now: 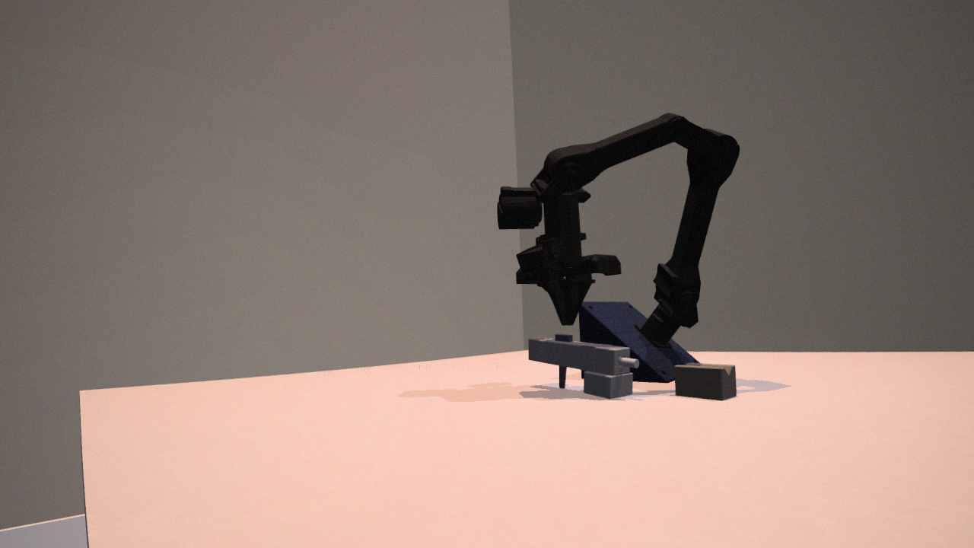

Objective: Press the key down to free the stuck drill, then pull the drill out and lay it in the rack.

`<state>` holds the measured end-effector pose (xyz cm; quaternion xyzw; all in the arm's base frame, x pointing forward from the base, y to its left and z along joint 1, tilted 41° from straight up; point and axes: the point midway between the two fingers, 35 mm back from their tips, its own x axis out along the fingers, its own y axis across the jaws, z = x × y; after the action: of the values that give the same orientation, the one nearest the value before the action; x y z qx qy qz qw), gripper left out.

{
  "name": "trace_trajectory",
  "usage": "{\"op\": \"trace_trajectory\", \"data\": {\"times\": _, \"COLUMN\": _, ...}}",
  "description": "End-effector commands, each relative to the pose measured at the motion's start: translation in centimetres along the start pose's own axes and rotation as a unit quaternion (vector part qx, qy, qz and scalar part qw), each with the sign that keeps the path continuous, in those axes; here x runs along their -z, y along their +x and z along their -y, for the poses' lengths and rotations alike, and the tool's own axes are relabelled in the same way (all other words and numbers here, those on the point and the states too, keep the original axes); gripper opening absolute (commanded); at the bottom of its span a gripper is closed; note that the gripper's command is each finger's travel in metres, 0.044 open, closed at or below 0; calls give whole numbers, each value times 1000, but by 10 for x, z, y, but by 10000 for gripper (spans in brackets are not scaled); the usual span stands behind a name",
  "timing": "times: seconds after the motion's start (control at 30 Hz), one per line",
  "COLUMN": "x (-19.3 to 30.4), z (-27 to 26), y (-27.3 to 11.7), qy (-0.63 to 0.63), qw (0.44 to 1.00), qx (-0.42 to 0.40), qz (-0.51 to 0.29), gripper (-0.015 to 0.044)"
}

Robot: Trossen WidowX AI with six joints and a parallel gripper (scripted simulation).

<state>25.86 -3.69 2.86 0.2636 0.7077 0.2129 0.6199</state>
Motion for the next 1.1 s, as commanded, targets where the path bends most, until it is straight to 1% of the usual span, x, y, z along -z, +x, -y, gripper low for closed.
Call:
{"op": "trace_trajectory", "data": {"times": 0.0, "x": -4, "z": 1, "y": -19, "qy": 1, "qw": 1000, "qx": 2, "qz": 1, "gripper": 131}}
{"op": "trace_trajectory", "data": {"times": 0.2, "x": -8, "z": 1, "y": -75, "qy": 2, "qw": 1000, "qx": 2, "qz": 0, "gripper": 289}}
{"op": "trace_trajectory", "data": {"times": 0.33, "x": -8, "z": 1, "y": -77, "qy": 2, "qw": 1000, "qx": 2, "qz": 0, "gripper": 394}}
{"op": "trace_trajectory", "data": {"times": 0.4, "x": -12, "z": -7, "y": -63, "qy": -38, "qw": 999, "qx": 6, "qz": 7, "gripper": 440}}
{"op": "trace_trajectory", "data": {"times": 0.47, "x": -19, "z": -30, "y": -47, "qy": -156, "qw": 988, "qx": 13, "qz": 6, "gripper": 440}}
{"op": "trace_trajectory", "data": {"times": 0.53, "x": -24, "z": -57, "y": -30, "qy": -284, "qw": 959, "qx": 17, "qz": 5, "gripper": 440}}
{"op": "trace_trajectory", "data": {"times": 0.63, "x": -25, "z": -95, "y": -4, "qy": -457, "qw": 890, "qx": 16, "qz": 3, "gripper": 440}}
{"op": "trace_trajectory", "data": {"times": 0.77, "x": -18, "z": -132, "y": 22, "qy": -614, "qw": 789, "qx": 7, "qz": 2, "gripper": 440}}
{"op": "trace_trajectory", "data": {"times": 0.87, "x": -10, "z": -155, "y": 37, "qy": -699, "qw": 715, "qx": -2, "qz": 3, "gripper": 440}}
{"op": "trace_trajectory", "data": {"times": 0.9, "x": -9, "z": -157, "y": 38, "qy": -707, "qw": 708, "qx": -3, "qz": 3, "gripper": 440}}
{"op": "trace_trajectory", "data": {"times": 1.07, "x": -9, "z": -157, "y": 38, "qy": -707, "qw": 707, "qx": -3, "qz": 3, "gripper": 440}}
